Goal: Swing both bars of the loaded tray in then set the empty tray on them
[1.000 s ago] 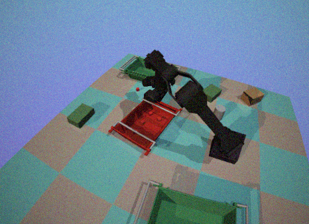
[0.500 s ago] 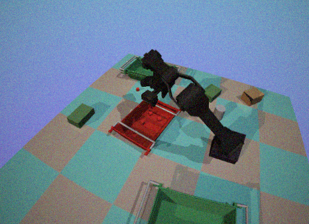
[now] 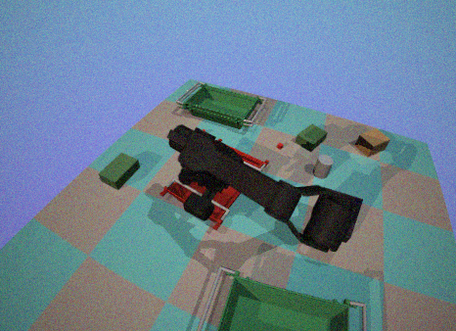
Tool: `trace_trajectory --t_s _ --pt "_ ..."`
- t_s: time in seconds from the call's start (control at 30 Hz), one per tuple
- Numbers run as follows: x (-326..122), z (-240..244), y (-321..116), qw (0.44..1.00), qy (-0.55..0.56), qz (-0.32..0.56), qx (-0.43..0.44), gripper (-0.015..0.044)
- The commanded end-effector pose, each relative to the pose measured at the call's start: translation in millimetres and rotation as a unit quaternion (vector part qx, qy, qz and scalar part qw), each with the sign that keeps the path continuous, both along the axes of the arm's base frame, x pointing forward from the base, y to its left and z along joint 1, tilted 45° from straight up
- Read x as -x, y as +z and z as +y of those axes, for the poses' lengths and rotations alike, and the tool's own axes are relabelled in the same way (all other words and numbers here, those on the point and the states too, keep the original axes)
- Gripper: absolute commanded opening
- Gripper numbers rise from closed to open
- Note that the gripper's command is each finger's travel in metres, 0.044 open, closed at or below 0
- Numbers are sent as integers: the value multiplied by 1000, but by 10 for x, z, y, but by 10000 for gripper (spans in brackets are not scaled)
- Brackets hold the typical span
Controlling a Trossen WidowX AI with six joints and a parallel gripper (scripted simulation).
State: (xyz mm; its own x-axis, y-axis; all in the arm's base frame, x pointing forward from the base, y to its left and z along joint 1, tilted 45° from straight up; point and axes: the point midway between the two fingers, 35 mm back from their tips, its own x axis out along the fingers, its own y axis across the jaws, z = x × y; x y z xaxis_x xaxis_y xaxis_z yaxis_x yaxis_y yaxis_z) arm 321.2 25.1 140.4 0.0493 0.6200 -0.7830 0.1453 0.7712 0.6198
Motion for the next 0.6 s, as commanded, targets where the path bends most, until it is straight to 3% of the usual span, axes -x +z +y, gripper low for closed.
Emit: trace_trajectory --t_s 0.0,0.27,0.57 --pt "339 354 261 1000 8 -3 -1 440" --pt "1214 922 712 999 33 -37 -14 440" --pt "2284 1136 831 994 68 -66 -58 440"
